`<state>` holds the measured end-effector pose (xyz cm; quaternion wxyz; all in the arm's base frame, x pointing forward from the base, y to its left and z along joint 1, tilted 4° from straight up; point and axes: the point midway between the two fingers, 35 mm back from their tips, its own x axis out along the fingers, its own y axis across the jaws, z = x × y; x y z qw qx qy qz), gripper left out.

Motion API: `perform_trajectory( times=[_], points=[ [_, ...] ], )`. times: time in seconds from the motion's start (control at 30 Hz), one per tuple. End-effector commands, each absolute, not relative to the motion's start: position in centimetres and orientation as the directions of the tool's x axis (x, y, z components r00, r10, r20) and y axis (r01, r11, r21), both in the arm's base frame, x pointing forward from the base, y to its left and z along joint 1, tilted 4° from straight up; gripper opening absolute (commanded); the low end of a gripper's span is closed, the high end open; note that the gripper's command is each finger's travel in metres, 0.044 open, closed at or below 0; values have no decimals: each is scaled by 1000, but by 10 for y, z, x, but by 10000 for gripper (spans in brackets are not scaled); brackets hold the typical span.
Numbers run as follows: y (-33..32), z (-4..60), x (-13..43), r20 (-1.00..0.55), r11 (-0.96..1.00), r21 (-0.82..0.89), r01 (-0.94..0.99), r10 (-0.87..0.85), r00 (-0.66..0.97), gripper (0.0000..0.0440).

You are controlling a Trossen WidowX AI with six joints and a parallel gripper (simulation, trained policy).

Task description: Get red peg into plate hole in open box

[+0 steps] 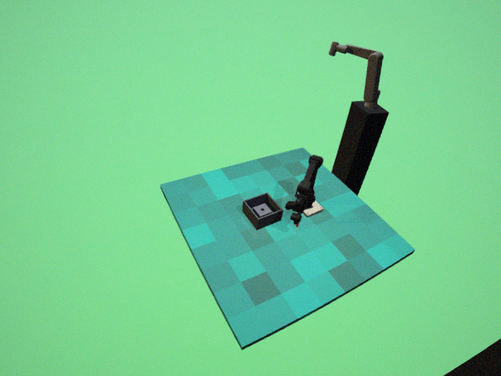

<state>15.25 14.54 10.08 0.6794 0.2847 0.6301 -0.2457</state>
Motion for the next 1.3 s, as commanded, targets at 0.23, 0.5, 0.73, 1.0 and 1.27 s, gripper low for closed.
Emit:
perform_trajectory(
  times=[0.23, 0.5, 0.73, 1.0, 1.27],
  points=[
    [149, 54, 155, -995, 746, 57, 664, -12, 99, 427],
    [144, 33, 151, -997, 757, 1, 653, -48, 56, 229],
    [139, 29, 148, -996, 753, -53, 656, -87, 19, 51],
    [138, 54, 160, -991, 772, -37, 634, -109, 76, 0],
    [132, 97, 174, -982, 772, 15, 635, -108, 155, 0]
  ],
)
